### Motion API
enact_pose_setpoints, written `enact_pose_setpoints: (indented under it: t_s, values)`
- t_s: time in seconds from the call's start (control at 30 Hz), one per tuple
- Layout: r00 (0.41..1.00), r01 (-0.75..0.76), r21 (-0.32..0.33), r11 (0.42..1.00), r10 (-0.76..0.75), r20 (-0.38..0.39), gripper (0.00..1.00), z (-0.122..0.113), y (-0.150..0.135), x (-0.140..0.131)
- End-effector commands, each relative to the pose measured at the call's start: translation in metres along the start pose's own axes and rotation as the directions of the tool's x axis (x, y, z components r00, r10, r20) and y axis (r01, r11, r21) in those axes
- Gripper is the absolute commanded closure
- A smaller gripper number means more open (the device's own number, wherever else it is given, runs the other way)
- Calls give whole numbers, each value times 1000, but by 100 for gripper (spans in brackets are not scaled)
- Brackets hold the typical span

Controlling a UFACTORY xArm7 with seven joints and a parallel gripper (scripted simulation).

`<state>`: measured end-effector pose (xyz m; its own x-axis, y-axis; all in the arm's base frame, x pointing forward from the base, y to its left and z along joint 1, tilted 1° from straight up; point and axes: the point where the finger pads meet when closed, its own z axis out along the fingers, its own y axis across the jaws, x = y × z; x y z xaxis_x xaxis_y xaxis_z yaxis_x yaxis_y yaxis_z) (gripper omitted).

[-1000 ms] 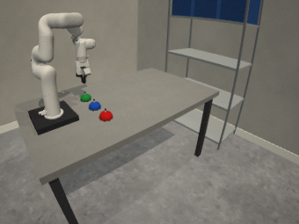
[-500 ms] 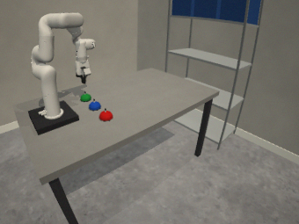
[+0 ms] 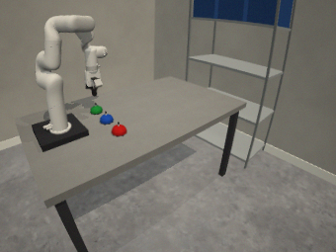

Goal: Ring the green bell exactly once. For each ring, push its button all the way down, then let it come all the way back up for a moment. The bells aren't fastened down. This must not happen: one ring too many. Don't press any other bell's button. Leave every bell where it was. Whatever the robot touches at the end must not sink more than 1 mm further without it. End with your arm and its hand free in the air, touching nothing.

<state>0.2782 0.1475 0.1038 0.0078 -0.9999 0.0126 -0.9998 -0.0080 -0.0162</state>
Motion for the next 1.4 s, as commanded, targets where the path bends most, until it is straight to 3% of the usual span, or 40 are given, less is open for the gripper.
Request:
enact_pose_setpoints:
  t_s: [0.0,0.73,1.37]
  values:
    - [1000,0,3,1000,0,1,100,7,-1,-1]
    - [1000,0,3,1000,0,1,100,39,-2,-1]
    - [1000,0,3,1000,0,1,100,44,-2,-1]
